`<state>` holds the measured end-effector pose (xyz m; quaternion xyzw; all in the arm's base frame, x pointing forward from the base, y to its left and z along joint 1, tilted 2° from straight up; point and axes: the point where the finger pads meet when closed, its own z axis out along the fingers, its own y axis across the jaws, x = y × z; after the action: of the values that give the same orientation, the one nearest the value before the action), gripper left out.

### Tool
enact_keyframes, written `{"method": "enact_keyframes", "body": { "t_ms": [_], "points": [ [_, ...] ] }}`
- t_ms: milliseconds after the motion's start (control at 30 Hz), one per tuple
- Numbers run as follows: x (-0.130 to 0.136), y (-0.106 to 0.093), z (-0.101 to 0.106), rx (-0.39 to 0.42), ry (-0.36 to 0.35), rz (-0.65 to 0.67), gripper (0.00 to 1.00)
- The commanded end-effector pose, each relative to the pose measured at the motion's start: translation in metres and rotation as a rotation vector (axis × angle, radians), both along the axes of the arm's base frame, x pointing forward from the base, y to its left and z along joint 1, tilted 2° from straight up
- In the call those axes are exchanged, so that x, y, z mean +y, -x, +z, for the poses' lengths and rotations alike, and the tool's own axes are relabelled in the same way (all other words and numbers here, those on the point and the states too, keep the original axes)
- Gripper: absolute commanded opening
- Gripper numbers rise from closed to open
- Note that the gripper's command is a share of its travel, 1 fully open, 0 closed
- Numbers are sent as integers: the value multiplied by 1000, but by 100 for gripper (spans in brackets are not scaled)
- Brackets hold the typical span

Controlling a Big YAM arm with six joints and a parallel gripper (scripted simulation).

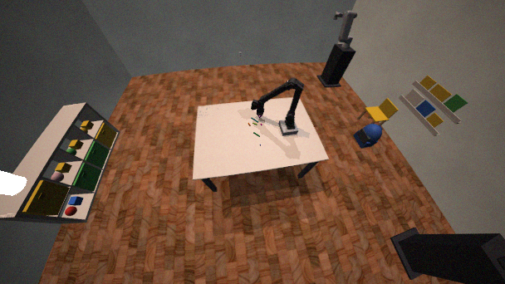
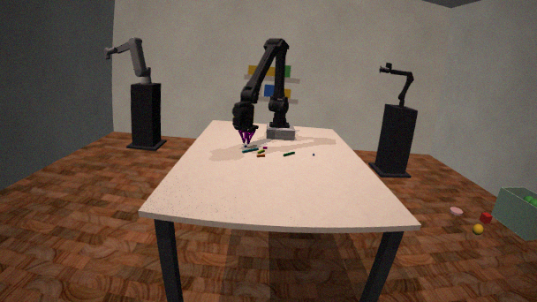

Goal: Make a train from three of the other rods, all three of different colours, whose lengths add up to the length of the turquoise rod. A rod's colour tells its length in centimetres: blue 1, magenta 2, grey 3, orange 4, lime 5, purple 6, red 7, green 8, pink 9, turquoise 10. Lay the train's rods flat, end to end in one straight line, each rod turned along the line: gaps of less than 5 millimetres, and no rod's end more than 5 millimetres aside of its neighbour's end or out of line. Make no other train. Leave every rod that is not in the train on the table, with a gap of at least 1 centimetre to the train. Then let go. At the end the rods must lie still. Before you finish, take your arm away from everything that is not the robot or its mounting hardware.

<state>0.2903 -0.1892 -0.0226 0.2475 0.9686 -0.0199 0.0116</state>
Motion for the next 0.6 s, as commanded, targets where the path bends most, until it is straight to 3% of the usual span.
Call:
{"method": "enact_keyframes", "body": {
  "t_ms": [0, 567],
  "points": [
    [-13, -13, 6, -21, 11, -2, 23],
    [-10, -7, -3, -18, 9, -2, 23]
  ]
}}
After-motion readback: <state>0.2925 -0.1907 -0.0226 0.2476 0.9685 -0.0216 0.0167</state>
